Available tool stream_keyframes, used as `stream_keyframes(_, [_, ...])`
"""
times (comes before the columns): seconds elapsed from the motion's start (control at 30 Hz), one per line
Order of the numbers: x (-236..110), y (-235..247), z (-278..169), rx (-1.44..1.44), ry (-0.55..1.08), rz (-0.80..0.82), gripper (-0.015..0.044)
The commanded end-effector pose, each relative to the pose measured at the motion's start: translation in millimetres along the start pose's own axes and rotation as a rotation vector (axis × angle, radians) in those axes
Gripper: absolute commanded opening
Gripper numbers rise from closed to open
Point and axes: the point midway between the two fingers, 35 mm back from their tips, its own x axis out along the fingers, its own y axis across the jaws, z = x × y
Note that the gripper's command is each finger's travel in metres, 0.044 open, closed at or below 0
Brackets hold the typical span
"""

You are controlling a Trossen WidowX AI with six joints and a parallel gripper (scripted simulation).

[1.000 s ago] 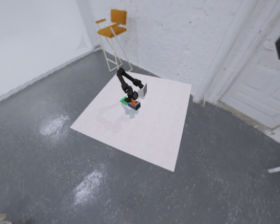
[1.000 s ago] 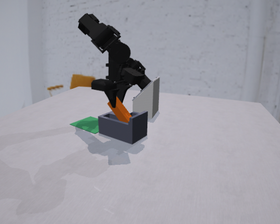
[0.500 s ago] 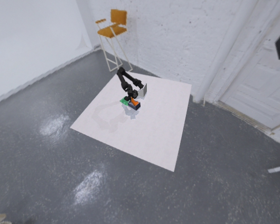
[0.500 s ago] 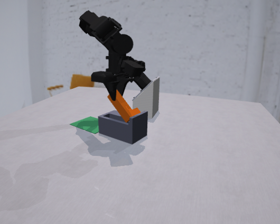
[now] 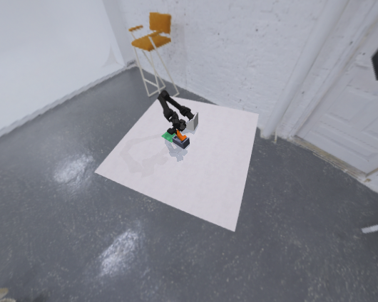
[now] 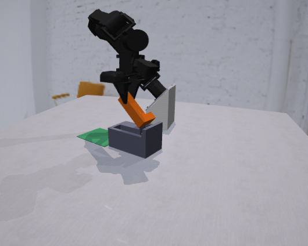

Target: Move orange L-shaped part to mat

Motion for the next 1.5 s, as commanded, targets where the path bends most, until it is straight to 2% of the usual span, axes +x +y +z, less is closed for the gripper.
stream_keyframes(0.0, [-1.8,0.9,0.3,0.004,-0.003,0.006,0.0])
stream_keyframes(0.3, [-3.9,1.4,-13.0,0.003,-0.003,0.006,0.0])
stream_keyframes(1.47, [-2.2,15.4,-161.8,0.001,0.003,0.006,0.0])
